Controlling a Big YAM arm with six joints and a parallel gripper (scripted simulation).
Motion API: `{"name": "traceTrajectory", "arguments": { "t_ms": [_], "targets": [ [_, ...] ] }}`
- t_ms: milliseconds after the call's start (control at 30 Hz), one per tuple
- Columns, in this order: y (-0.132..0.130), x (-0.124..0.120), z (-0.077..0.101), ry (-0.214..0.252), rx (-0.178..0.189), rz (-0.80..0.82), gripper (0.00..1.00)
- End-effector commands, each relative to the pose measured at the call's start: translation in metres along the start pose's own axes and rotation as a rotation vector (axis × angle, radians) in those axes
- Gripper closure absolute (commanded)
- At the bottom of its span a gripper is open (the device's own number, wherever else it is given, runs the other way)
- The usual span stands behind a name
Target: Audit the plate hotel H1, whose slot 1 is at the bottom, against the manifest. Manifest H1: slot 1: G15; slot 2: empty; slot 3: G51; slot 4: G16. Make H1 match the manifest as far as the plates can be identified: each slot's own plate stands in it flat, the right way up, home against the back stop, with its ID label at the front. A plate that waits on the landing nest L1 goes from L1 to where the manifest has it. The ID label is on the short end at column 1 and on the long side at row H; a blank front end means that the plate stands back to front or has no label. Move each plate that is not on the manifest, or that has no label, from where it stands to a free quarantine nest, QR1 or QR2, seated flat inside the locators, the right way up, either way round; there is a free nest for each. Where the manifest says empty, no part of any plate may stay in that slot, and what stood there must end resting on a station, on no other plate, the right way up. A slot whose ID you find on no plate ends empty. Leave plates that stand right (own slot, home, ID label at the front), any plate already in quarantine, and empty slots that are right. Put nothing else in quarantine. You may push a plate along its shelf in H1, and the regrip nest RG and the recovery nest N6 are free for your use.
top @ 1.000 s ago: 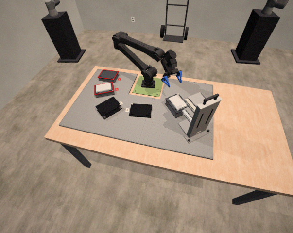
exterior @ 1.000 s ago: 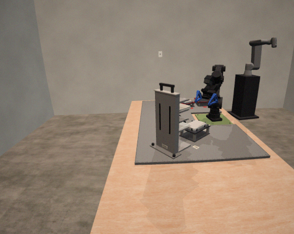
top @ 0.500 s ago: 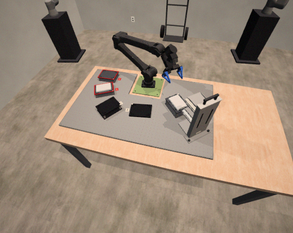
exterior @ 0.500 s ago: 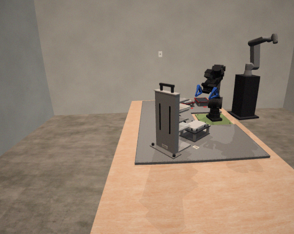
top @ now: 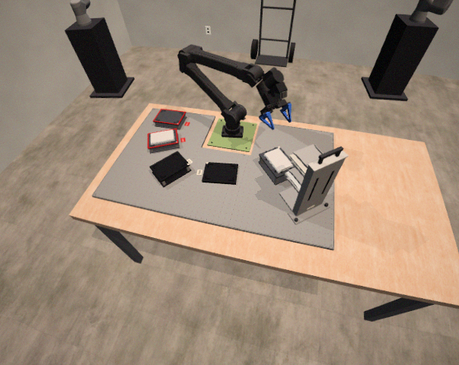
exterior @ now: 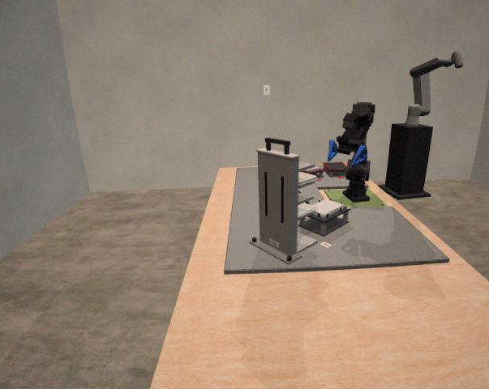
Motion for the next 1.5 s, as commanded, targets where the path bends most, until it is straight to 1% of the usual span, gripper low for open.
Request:
{"name": "traceTrajectory", "arguments": {
  "t_ms": [0,67,200,467,533,567,633,1033,1100,1133,1167,1333,1367,1433,1467],
  "targets": [
    [0.007,0.042,0.019,-0.060,0.038,0.042,0.00],
    [0.013,0.046,0.016,-0.039,0.061,0.082,0.00],
    [0.021,0.054,0.010,0.004,0.095,0.153,0.00],
    [0.043,0.069,-0.003,0.090,0.174,0.303,0.00],
    [0.043,0.069,-0.003,0.090,0.174,0.303,0.00],
    [0.042,0.071,-0.005,0.101,0.176,0.316,0.00],
    [0.051,0.074,-0.008,0.122,0.203,0.359,0.00],
    [0.084,0.096,-0.029,0.252,0.316,0.580,0.00],
    [0.084,0.096,-0.029,0.252,0.316,0.580,0.00],
    [0.084,0.099,-0.032,0.264,0.321,0.594,0.00],
    [0.089,0.100,-0.033,0.274,0.335,0.617,0.00],
    [0.104,0.109,-0.042,0.328,0.383,0.709,0.00],
    [0.106,0.110,-0.044,0.339,0.392,0.727,0.00],
    [0.098,0.114,-0.048,0.365,0.396,0.748,0.00],
    [0.098,0.114,-0.049,0.376,0.405,0.766,0.00]
  ]
}}
Point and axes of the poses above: the point where the finger pads meet when closed, its own z axis back along the fingers, its own y axis across the jaws, x = y × z, the point moved 7 cm from there along z, back along the fingers, and after that the axes turned 2 degrees about -z, right-handed, at the moved point
